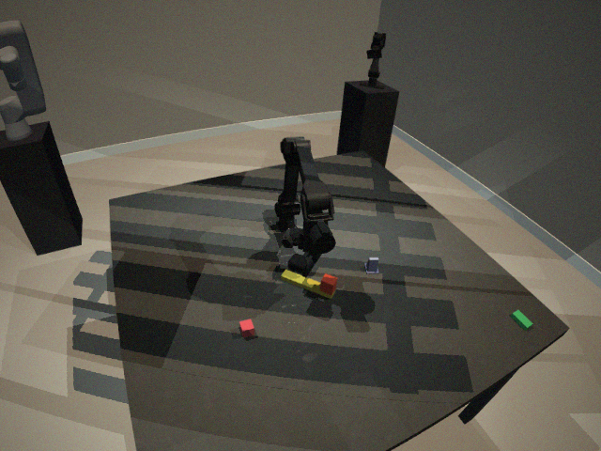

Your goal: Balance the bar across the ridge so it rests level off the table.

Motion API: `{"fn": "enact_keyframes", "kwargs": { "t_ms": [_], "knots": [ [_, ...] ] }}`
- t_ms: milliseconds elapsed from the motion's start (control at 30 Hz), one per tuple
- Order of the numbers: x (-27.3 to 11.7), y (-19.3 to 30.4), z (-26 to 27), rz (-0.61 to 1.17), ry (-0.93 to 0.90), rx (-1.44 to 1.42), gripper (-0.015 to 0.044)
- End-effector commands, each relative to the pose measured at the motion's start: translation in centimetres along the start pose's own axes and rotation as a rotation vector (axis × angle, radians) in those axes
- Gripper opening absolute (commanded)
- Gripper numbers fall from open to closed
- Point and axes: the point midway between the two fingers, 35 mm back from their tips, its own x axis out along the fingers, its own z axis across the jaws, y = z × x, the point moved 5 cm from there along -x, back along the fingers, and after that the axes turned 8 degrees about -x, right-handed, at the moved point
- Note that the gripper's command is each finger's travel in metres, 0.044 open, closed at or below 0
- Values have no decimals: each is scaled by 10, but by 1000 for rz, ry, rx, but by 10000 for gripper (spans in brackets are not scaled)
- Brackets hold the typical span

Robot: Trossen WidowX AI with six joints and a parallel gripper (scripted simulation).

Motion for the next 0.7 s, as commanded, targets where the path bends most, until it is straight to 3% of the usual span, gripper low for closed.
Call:
{"fn": "enact_keyframes", "kwargs": {
  "t_ms": [0, 667],
  "knots": [
    [28, -1, -3, -2, 11, 7, 315],
    [64, -3, -5, -2, 11, 7, 315]
  ]
}}
